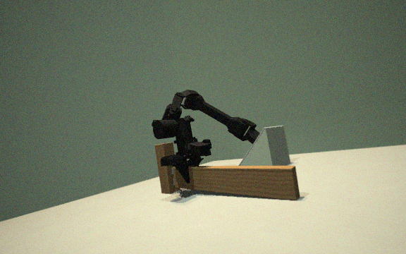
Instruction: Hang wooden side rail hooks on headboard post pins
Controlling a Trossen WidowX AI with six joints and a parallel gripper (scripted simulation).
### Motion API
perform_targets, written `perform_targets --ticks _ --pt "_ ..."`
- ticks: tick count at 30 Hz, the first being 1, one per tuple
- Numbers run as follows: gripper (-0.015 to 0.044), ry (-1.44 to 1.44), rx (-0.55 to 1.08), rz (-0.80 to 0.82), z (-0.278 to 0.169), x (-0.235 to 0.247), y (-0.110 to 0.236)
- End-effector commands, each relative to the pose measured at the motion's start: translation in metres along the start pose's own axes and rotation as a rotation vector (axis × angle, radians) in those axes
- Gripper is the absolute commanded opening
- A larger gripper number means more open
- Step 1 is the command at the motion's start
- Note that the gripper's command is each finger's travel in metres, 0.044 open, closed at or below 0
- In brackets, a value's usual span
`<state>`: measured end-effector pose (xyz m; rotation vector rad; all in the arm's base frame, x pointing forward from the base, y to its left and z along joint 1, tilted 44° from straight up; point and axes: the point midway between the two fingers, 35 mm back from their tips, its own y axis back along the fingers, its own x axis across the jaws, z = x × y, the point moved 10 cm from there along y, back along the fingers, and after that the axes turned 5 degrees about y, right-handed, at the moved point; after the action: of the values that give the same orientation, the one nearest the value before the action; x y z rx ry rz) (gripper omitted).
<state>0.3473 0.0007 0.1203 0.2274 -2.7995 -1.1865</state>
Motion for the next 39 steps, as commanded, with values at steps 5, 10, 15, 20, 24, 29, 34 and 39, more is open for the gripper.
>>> perform_targets --ticks 5,10,15,20,24,29,34,39 --pt "0.0000 0.007 0.004 -0.012 0.0012 -0.0010 0.0061" --pt "0.0000 0.007 0.004 -0.012 0.0013 -0.0010 0.0069" --pt "0.0000 0.007 0.004 -0.012 0.0013 -0.0010 0.0077" --pt "0.0000 0.007 0.004 -0.012 0.0013 -0.0009 0.0086" --pt "0.0000 0.007 0.004 -0.012 0.0013 -0.0009 0.0092" --pt "0.0000 0.007 0.004 -0.012 0.0013 -0.0009 0.0101" --pt "0.0000 0.007 0.004 -0.012 0.0013 -0.0009 0.0109" --pt "0.0000 0.007 0.004 -0.012 0.0011 -0.0011 0.0113"
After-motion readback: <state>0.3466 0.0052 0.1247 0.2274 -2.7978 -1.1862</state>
